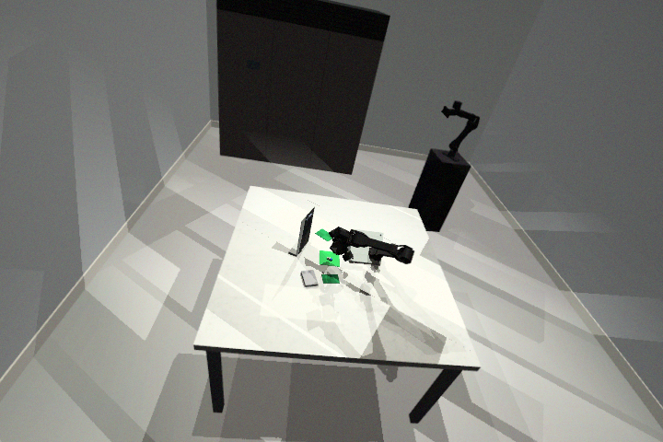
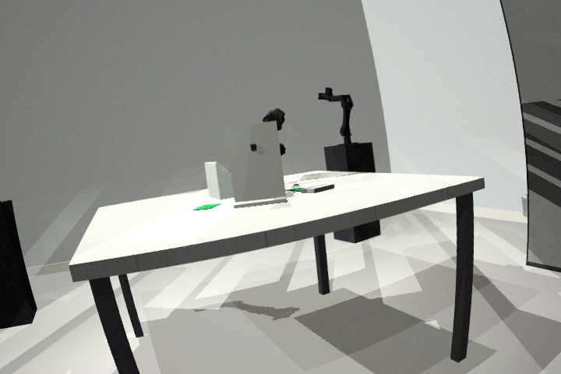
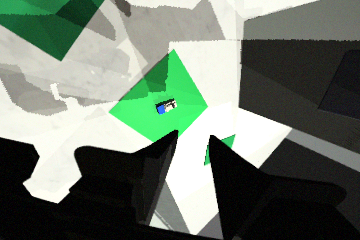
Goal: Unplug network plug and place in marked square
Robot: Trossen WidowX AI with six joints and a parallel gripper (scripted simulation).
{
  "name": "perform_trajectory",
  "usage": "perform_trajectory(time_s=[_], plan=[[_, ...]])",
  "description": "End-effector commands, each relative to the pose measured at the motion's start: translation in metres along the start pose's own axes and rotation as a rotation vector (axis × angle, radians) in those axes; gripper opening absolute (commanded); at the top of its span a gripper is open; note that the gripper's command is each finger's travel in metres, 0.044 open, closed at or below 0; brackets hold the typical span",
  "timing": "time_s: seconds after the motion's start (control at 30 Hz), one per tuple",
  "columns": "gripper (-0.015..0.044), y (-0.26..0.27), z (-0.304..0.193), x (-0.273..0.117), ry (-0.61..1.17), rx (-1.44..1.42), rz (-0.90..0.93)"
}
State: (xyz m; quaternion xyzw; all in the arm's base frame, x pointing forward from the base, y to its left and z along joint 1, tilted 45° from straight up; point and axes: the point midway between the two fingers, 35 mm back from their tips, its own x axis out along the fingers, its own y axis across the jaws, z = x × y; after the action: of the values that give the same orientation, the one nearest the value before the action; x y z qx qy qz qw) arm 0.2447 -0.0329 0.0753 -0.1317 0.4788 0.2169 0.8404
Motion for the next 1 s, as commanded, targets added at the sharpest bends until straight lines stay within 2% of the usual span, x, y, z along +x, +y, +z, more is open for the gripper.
perform_trajectory(time_s=[0.0, 0.97], plan=[[0.0156, -0.003, 0.002, -0.006, -0.005, -0.007, -0.001], [0.0156, -0.022, -0.001, -0.037, -0.001, 0.001, 0.000]])
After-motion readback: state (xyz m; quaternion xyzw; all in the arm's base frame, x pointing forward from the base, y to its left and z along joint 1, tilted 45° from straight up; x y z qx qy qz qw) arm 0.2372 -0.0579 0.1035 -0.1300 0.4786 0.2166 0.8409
